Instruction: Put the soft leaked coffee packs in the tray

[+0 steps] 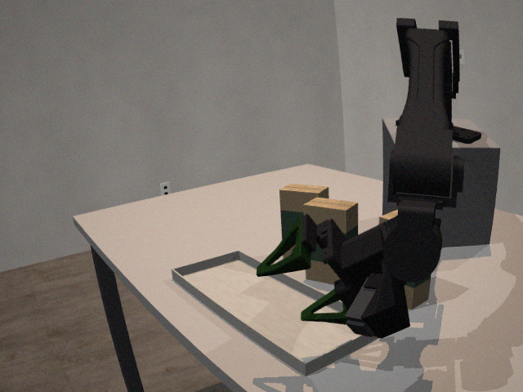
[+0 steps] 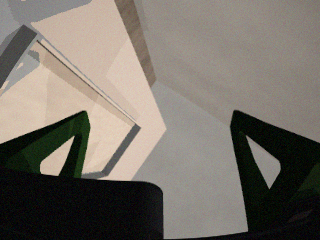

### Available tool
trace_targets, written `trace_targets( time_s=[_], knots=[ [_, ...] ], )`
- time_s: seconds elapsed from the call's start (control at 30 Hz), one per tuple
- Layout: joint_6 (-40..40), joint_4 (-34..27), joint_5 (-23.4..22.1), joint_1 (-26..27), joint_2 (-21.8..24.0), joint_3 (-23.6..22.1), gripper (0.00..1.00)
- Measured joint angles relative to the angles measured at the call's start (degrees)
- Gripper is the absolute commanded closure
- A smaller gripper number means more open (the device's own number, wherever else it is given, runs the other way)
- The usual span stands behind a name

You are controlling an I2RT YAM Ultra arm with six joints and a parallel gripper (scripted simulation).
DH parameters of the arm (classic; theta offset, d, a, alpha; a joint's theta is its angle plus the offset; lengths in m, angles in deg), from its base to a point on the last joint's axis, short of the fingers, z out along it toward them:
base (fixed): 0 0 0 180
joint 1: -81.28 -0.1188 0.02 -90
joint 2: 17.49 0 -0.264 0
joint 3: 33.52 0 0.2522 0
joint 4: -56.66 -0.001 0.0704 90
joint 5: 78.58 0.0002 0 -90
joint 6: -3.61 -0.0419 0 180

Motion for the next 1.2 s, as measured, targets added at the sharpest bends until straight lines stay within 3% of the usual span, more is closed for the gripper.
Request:
trace_targets(
  time_s=[0.27, 0.43, 0.83, 1.2],
  knots=[
    [-1.7, 0.6, -2.5, 1.8, 5.3, -2.9, 0.0],
    [-3.8, 1.8, -5.4, 3.2, 11.0, -6.6, 0.0],
    [-10.5, 7.8, -15.5, 9.4, 32.5, -18.1, 0.0],
    [-17.2, 14.8, -27.6, 15.0, 53.9, -33.9, 0.0]
  ],
)
